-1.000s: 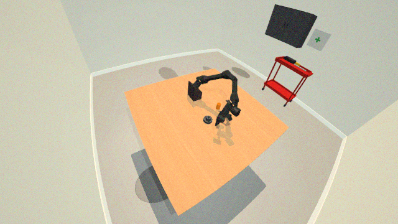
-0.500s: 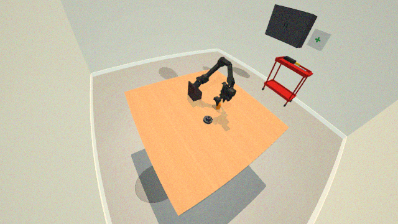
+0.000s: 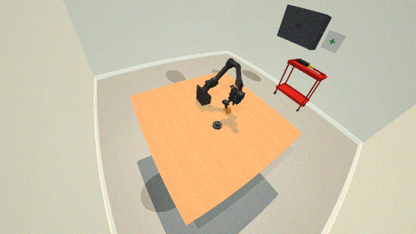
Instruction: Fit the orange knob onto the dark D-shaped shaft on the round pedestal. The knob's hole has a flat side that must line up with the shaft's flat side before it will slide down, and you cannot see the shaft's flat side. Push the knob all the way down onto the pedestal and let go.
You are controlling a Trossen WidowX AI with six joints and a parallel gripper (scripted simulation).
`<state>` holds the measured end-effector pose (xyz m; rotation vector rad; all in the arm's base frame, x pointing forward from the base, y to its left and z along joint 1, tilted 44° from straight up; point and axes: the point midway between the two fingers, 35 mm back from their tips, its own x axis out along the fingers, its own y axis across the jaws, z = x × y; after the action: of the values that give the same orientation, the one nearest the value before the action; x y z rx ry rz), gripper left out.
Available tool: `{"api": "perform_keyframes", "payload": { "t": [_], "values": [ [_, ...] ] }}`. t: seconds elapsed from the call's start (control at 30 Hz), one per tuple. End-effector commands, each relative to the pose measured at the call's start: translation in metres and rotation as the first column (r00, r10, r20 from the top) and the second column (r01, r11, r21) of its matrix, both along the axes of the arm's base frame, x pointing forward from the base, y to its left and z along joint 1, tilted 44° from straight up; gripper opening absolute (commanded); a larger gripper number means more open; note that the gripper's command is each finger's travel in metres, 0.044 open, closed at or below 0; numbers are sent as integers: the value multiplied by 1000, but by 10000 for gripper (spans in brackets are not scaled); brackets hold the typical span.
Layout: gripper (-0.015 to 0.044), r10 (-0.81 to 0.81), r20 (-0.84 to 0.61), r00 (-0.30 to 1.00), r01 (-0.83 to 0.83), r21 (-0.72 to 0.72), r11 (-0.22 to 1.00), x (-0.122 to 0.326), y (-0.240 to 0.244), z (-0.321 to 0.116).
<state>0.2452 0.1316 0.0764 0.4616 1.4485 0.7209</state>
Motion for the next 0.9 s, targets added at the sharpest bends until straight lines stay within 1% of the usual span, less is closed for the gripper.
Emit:
{"api": "perform_keyframes", "payload": {
  "t": [0.0,0.87],
  "values": [
    [440,-3,-10,1000,3,6,1000,-2,4,-4],
    [440,-2,-10,1000,2,5,1000,-1,33,-35]
  ]
}}
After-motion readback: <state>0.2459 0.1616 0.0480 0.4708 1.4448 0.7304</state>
